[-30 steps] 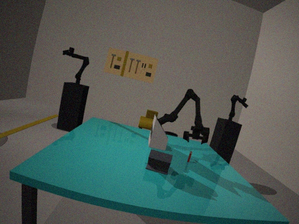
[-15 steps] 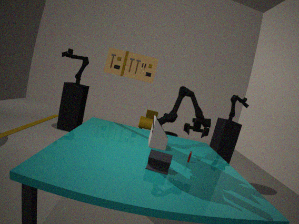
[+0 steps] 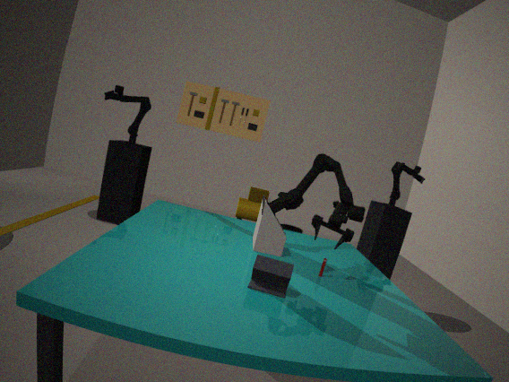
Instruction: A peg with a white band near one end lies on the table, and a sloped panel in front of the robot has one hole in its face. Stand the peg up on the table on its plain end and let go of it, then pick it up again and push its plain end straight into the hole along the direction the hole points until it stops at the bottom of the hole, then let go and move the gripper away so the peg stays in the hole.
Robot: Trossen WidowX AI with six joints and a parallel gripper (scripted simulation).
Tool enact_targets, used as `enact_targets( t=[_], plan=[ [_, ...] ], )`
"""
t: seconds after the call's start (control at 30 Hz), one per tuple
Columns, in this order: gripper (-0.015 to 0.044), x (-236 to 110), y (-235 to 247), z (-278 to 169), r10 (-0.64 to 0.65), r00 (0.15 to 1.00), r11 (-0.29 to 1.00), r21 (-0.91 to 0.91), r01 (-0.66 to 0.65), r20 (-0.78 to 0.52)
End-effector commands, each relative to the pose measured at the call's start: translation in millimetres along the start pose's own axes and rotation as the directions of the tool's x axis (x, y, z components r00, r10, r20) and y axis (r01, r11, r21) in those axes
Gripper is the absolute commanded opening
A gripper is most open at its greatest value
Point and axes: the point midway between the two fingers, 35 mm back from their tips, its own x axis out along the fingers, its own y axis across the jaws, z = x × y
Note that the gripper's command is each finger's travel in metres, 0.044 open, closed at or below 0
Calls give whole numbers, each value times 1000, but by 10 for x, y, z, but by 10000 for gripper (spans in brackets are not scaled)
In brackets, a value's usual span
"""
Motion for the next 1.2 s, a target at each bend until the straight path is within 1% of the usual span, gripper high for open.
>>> enact_targets(
  t=[0.0, 0.13, 0.3, 0.47, 0.63, 0.7, 0.97, 1.17],
  plan=[
    [440, 90, -9, -49, -32, 992, 999, -6, 32, -119],
    [440, 144, 1, -80, -41, 969, 999, 4, 43, -243],
    [440, 181, 34, -96, -24, 920, 999, 35, 41, -391],
    [440, 187, 92, -74, 26, 852, 996, 89, 23, -523],
    [440, 167, 169, -7, 107, 772, 987, 162, -6, -626],
    [440, 162, 181, 5, 121, 761, 985, 174, -10, -638],
    [440, 163, 181, 5, 121, 761, 985, 171, -13, -638],
    [440, 169, 182, 0, 121, 761, 993, 68, -101, -638]
  ],
)
